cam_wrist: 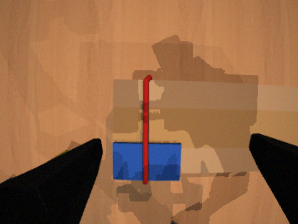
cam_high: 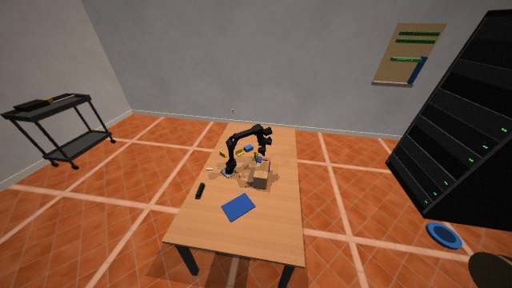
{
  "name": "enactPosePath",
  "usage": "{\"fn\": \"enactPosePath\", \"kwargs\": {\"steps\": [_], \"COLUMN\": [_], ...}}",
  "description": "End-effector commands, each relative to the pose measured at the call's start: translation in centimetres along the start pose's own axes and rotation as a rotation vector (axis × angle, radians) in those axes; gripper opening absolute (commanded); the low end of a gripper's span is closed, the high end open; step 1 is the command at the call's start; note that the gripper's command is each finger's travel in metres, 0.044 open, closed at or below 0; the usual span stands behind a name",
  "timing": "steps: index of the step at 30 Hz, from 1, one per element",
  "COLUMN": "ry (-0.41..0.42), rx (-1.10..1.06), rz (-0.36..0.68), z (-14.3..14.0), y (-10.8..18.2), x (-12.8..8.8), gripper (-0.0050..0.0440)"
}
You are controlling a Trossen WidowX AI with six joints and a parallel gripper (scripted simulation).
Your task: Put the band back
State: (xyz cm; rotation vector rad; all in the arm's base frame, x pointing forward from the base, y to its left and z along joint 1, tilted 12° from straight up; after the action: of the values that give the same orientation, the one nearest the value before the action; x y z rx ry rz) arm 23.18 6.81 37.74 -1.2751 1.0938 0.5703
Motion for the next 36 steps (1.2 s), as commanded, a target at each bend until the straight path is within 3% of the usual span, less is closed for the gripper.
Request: {"fn": "enactPosePath", "kwargs": {"steps": [1,4,7,9,36], "ry": [-0.024,-0.020,0.026,0.038,0.038], "rx": [-0.012,-0.011,0.007,0.015,0.015], "rz": [0.056,0.068,0.225,0.275,0.275], "z": [0.0,0.0,0.6,0.6,0.6], "y": [-1.2,-1.3,-1.9,-2.0,-2.0], "x": [0.2,0.6,5.6,7.1,7.1], "gripper": [0.0440,0.0440,0.0440,0.0440,0.0440]}}
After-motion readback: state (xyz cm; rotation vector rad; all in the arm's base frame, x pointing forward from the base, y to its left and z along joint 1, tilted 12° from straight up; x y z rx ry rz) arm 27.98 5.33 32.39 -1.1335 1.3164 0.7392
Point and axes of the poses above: the point midway between the two fingers, 35 mm back from their tips, its own x axis out along the fingers, its own z axis across the jaws, y = z × x, the point moved 9 cm from there along -x, back along the fingers, and after that the axes turned 12 degrees about x, right-handed, at the moved point
